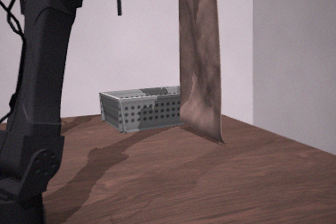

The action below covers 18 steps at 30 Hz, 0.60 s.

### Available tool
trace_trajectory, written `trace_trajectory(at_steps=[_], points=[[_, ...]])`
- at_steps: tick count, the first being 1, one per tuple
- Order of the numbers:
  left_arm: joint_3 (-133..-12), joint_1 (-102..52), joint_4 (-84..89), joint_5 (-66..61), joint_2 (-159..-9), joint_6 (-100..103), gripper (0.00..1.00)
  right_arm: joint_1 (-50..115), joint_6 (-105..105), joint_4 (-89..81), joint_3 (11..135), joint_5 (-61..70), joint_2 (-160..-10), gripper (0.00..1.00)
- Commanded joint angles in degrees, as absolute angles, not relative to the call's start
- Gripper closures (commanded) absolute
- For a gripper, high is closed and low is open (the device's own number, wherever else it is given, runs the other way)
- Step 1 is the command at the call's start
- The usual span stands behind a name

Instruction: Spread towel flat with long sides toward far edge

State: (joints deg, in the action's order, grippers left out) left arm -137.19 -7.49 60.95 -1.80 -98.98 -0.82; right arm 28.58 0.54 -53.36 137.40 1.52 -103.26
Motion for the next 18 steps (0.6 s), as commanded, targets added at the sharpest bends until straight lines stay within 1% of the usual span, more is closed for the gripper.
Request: trace_trajectory(at_steps=[1, 6, 18], points=[[-140.64, -7.66, 60.76, 0.22, -100.40, 0.17, 1.00, 27.60, -0.21, -50.86, 140.58, -0.11, -104.75, 1.00], [-143.61, -7.86, 61.45, 0.62, -101.80, 0.49, 1.00, 27.35, -0.37, -52.02, 143.27, -0.29, -106.26, 1.00], [-144.27, -7.86, 61.38, 0.63, -100.84, 0.40, 1.00, 27.43, -0.27, -52.39, 143.95, -0.32, -105.71, 1.00]])
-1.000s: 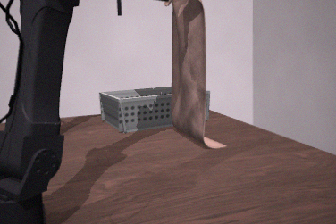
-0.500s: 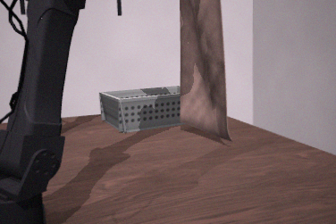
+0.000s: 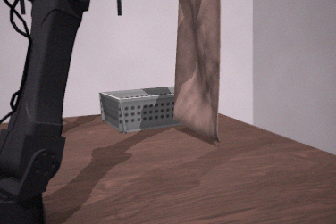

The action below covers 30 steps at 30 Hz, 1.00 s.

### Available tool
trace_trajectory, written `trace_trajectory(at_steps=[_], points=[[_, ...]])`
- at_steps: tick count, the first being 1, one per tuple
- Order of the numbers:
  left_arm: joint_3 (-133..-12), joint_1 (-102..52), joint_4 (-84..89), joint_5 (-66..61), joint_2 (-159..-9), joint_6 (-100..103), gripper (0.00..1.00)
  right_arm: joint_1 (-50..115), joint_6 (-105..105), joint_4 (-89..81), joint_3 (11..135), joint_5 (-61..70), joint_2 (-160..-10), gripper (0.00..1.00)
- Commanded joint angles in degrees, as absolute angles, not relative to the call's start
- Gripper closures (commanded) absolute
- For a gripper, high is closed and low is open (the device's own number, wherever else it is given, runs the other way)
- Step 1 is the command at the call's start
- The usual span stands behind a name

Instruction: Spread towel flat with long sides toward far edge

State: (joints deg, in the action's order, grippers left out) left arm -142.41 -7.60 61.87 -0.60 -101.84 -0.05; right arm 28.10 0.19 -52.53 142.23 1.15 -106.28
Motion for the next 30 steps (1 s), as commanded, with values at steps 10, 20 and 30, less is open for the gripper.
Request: trace_trajectory(at_steps=[10, 20, 30], points=[[-144.32, -7.72, 59.85, 0.65, -102.47, 0.39, 1.00, 27.07, -0.27, -50.72, 143.84, -0.31, -106.77, 1.00], [-143.20, -6.78, 54.50, 0.63, -104.36, 0.33, 1.00, 25.13, -0.27, -47.23, 143.75, -0.30, -108.47, 1.00], [-143.31, -6.26, 42.29, 0.58, -110.68, 0.22, 1.00, 20.78, -0.27, -36.58, 142.67, -0.27, -112.75, 1.00]])
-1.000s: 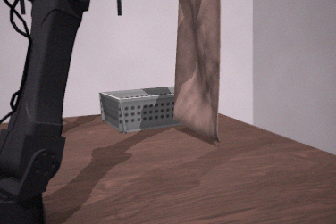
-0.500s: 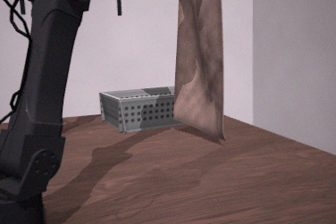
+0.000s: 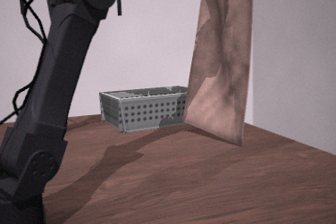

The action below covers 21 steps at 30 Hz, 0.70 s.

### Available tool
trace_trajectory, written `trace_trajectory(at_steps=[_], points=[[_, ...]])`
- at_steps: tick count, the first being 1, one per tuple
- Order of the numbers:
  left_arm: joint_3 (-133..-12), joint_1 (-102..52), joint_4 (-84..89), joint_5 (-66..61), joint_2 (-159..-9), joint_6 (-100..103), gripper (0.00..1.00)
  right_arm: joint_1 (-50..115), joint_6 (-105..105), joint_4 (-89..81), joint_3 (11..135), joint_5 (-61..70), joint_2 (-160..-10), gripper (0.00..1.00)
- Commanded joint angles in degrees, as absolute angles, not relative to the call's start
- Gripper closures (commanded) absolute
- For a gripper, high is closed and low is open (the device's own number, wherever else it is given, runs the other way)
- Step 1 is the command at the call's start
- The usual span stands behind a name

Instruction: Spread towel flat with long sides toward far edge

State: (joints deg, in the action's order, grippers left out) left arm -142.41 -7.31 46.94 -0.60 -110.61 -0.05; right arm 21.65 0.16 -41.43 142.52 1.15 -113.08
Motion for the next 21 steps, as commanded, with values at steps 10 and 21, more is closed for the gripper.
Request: trace_trajectory(at_steps=[10, 21], points=[[-127.41, -6.05, 18.42, 0.55, -108.32, 0.10, 1.00, 18.72, -0.48, -7.66, 120.88, 0.03, -107.63, 1.00], [-123.05, -6.07, 9.73, 0.65, -108.55, 0.11, 1.00, 18.66, -0.31, 2.49, 117.20, -0.29, -108.63, 1.00]])
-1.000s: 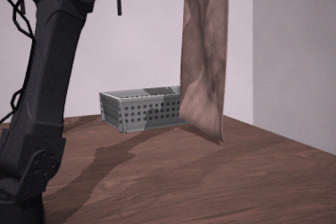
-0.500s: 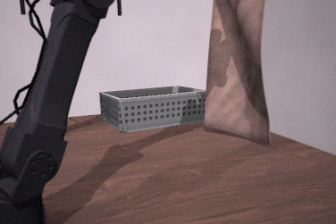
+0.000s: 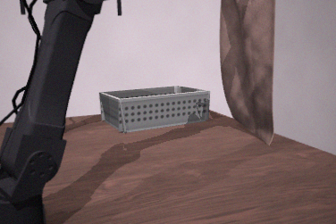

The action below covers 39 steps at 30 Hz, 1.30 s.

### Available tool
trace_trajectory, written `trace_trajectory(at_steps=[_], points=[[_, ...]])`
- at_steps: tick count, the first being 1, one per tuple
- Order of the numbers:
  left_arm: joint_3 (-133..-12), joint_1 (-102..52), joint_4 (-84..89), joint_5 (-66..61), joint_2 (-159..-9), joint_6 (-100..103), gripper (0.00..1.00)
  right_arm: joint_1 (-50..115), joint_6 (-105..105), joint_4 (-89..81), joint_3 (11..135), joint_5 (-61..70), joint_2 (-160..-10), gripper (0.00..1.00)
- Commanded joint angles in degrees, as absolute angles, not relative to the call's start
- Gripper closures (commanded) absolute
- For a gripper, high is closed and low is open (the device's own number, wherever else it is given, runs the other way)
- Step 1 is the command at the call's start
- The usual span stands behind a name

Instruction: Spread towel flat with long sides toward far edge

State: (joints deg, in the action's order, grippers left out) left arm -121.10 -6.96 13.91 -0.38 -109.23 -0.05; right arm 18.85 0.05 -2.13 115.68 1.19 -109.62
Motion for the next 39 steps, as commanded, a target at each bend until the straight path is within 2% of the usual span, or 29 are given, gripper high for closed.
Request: trace_trajectory(at_steps=[1, 3, 11, 32, 39], points=[[-123.47, -6.07, 9.80, 0.65, -108.85, 0.11, 1.00, 18.66, -0.30, 2.49, 117.53, -0.30, -108.90, 1.00], [-116.73, -5.87, -1.96, 0.49, -110.39, 0.01, 1.00, 17.13, -0.23, 11.52, 114.93, -0.20, -111.01, 1.00], [-114.47, -5.77, -21.65, 0.47, -114.84, -0.04, 1.00, 15.82, -0.32, 24.25, 116.22, -0.20, -117.14, 1.00], [-117.27, -5.83, -24.14, 0.64, -116.43, -0.03, 1.00, 15.72, -0.30, 24.44, 118.05, -0.37, -117.92, 1.00], [-112.96, -5.81, -19.62, 0.63, -115.38, 0.00, 1.00, 15.72, -0.25, 20.56, 113.11, -0.38, -115.85, 1.00]])
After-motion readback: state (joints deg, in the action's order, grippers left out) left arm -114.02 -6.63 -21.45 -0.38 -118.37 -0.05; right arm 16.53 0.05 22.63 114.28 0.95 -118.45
